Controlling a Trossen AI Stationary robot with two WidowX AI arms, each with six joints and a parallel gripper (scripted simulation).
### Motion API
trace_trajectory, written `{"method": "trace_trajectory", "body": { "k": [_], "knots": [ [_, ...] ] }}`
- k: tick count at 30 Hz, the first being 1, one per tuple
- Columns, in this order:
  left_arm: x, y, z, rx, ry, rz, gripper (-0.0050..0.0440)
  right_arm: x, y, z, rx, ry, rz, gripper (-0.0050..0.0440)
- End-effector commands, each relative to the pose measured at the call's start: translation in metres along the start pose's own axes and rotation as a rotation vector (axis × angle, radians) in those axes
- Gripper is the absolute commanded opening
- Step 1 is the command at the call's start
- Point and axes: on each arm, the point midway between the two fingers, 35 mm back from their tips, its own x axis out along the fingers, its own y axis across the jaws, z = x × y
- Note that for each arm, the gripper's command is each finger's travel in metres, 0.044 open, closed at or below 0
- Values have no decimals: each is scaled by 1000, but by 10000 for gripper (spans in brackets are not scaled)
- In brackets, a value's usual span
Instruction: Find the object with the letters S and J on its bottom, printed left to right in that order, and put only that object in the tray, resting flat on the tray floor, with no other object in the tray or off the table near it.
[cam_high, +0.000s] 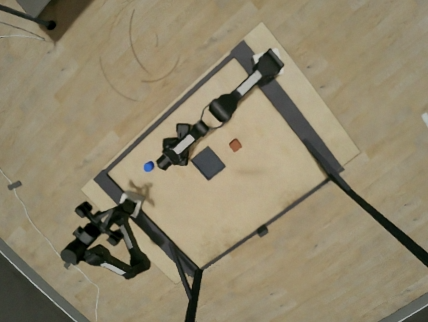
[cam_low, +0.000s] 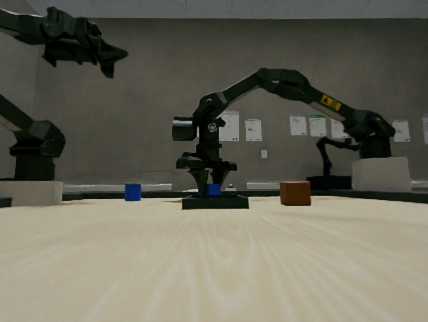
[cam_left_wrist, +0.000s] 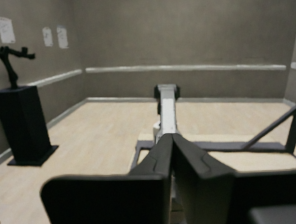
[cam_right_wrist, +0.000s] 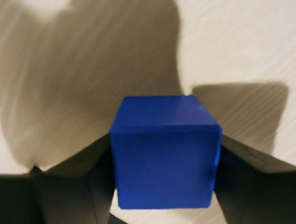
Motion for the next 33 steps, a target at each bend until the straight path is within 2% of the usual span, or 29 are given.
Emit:
{"method": "trace_trajectory", "body": {
  "k": [1, 24, 33],
  "knots": [
    [0, -1, 5, 16, -2, -1, -50, -5, 2, 2, 3, -5, 12, 171],
    [0, -1, 5, 16, -2, -1, -50, -76, 0, 1, 3, -20, 28, 171],
    [0, -1, 5, 16, -2, -1, -50, -84, 0, 0, 3, -22, 31, 171]
  ]
}}
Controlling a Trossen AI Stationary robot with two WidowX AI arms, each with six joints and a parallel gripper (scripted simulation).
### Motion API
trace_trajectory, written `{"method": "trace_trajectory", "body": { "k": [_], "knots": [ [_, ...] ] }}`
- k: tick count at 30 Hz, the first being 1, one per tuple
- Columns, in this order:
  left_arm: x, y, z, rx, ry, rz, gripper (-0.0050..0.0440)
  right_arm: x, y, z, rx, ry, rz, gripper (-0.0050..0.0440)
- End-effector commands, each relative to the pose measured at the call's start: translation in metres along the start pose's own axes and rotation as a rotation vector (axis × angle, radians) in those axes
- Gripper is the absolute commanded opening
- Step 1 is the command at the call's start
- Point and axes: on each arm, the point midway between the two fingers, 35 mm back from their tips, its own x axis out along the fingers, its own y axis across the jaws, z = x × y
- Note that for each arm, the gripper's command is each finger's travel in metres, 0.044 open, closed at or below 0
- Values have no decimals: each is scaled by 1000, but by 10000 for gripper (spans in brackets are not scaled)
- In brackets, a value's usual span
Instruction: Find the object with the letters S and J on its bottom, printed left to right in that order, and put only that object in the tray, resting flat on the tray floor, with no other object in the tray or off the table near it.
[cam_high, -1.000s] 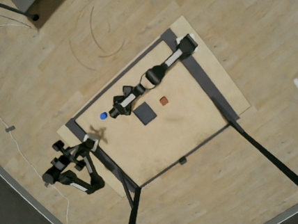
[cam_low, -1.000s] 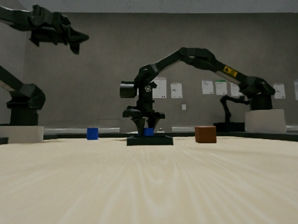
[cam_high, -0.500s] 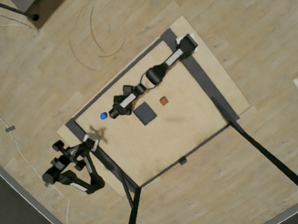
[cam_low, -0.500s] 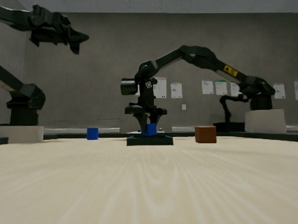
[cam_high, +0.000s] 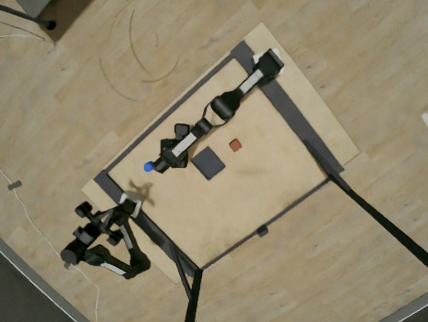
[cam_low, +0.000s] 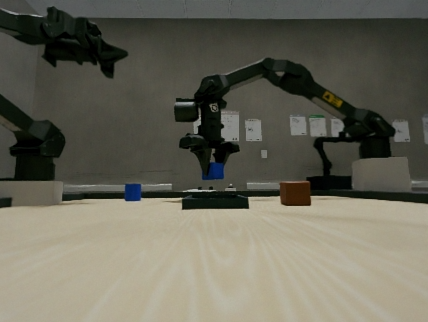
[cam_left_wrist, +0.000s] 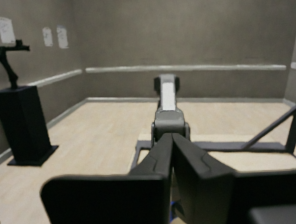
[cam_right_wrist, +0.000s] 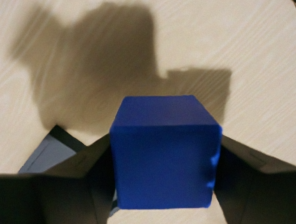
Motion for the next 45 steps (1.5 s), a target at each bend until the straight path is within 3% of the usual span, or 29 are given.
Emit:
{"method": "trace_trajectory", "body": {
  "k": [1, 13, 45],
  "knots": [
    [0, -2, 6, 19, -3, -2, -50, -25, 5, 5, 2, -34, 43, 171],
    [2, 2, 2, 13, -2, -1, -50, -19, 17, 1, 0, -33, 85, 171],
    [21, 18, -17, 4, -2, -3, -50, 4, 99, -30, -45, -22, 423, 171]
  ]
}}
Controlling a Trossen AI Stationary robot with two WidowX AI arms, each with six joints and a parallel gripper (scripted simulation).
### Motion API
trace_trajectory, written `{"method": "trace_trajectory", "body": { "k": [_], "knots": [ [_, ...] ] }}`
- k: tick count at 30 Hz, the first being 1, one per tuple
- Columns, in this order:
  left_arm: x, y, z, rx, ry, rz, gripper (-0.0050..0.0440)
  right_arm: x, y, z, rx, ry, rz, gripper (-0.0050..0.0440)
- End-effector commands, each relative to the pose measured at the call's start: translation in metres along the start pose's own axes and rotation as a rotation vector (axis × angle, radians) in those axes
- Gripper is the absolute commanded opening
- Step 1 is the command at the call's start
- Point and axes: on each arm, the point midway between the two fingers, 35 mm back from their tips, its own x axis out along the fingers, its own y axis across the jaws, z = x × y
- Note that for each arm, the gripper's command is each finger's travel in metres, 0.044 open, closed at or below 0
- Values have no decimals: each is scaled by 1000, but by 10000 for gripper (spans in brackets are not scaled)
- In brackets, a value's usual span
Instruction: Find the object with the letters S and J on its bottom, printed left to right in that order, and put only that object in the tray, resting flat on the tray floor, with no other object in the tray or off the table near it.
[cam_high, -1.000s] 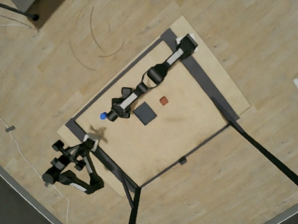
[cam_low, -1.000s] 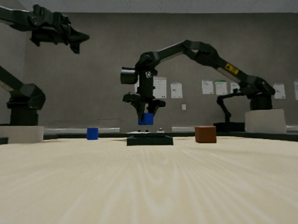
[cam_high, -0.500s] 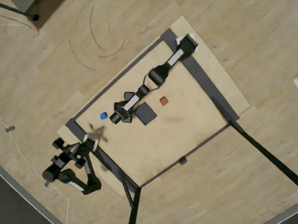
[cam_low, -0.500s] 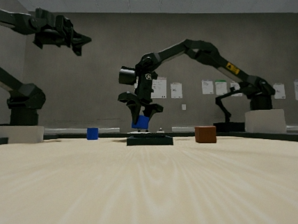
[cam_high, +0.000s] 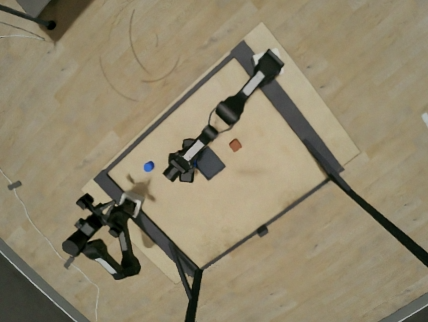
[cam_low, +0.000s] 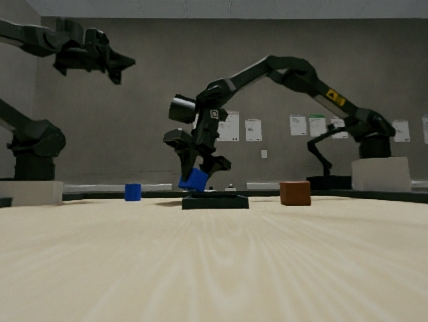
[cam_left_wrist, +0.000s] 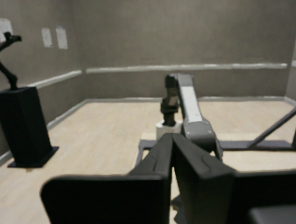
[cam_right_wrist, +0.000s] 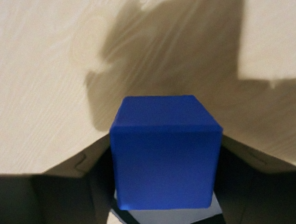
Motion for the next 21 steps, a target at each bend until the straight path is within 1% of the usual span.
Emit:
{"method": "trace_trajectory", "body": {
  "k": [1, 14, 16, 21],
  "knots": [
    [4, 3, -4, -7, 0, 2, -50, -17, 22, -1, -16, -24, 86, 171],
    [16, 7, -15, -11, 0, 1, -50, -2, 55, -24, -57, 9, 257, 171],
    [16, 7, -15, -11, 0, 1, -50, -2, 55, -24, -57, 9, 257, 171],
    [21, 8, -19, -12, 0, 0, -50, 2, 67, -35, -77, 26, 324, 171]
  ]
}}
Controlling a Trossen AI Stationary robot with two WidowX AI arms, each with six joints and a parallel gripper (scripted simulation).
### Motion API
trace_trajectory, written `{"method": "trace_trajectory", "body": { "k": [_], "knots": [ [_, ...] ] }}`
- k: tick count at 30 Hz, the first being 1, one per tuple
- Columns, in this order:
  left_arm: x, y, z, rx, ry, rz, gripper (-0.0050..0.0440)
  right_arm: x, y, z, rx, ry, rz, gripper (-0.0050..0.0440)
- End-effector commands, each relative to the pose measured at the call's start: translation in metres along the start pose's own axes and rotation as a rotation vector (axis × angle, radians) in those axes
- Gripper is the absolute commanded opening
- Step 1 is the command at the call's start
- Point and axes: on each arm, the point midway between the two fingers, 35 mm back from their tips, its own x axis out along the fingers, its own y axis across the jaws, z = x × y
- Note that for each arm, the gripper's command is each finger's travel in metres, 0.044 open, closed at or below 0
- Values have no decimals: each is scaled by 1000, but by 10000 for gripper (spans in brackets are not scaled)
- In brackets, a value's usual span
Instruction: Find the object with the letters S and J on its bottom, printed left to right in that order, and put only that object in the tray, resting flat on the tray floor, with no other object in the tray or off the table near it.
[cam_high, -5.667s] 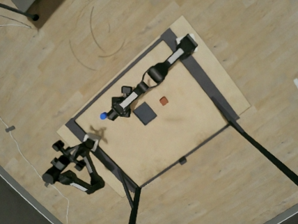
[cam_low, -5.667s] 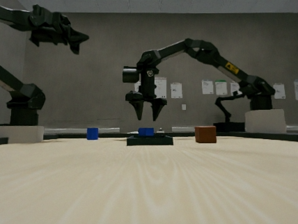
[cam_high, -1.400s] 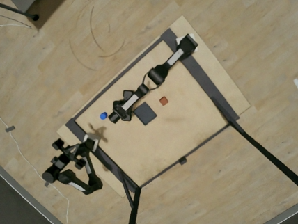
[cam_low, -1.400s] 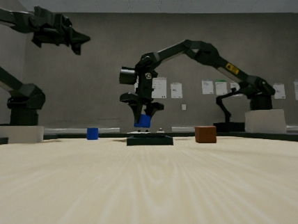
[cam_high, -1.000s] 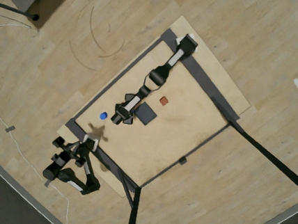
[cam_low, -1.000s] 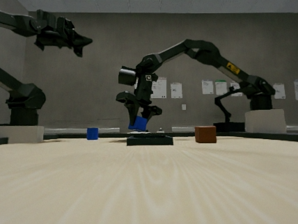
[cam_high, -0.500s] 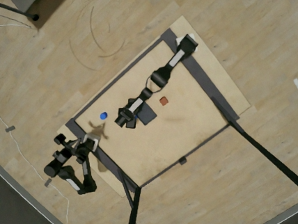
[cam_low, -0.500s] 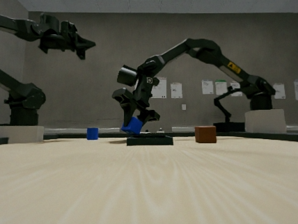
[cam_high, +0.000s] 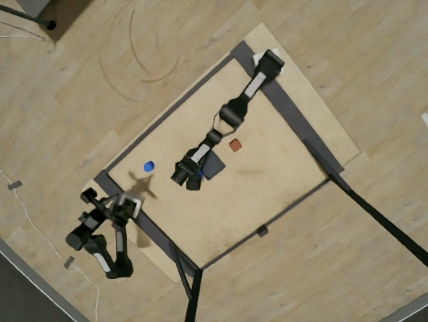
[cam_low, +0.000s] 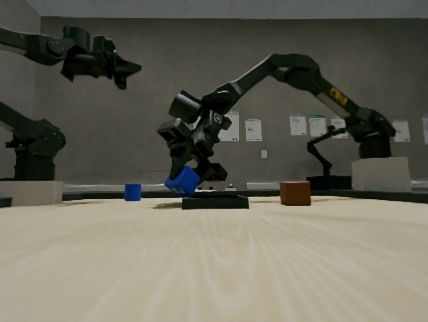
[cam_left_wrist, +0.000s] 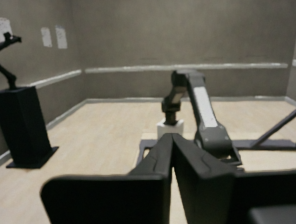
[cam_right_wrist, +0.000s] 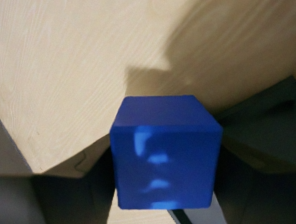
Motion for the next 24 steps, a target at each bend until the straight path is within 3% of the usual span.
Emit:
{"method": "trace_trajectory", "body": {
  "k": [1, 24],
  "knots": [
    [5, 2, -5, -14, 3, 2, -50, -12, 28, -6, -32, -7, 94, 171],
    [28, 1, -26, -15, 2, 3, -50, 7, 68, -60, -129, 101, 360, 171]
  ]
}}
